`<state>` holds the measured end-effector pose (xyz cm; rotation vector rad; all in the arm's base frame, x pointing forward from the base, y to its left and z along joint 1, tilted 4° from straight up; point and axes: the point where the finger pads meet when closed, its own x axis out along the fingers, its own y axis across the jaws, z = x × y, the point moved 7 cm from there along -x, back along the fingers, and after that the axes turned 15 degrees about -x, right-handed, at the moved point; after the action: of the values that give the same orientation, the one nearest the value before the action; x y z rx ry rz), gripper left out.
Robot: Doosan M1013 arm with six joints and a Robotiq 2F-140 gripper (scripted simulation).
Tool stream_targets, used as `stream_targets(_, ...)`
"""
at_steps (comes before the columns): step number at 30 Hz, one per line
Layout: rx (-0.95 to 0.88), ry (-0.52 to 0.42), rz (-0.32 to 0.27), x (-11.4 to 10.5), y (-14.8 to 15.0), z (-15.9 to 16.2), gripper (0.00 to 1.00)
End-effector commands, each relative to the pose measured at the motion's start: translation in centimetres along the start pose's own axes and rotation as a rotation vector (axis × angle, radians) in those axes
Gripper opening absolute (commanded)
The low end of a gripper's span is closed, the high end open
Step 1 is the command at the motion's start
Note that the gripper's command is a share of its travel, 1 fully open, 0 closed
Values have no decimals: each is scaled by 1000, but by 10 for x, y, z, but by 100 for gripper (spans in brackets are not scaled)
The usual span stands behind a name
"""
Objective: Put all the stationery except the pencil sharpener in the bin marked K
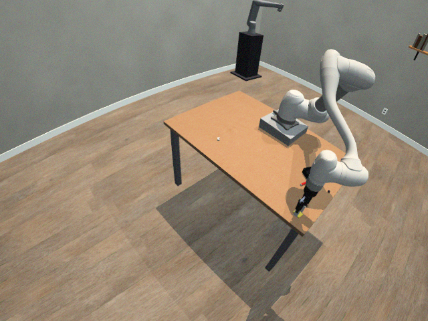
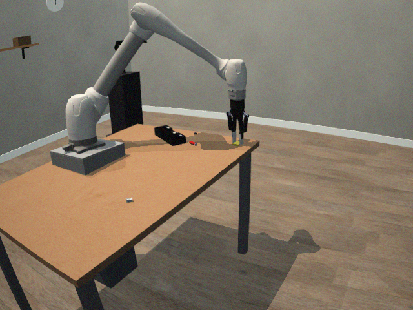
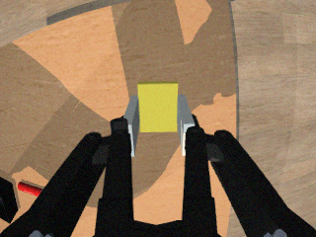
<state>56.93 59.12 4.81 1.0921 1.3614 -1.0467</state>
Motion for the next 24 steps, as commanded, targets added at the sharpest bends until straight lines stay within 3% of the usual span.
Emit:
stream_targets(1,-1,1,-3,1,-1,-1,29)
stream_targets(24,-1,1,-3,1,-1,-1,29)
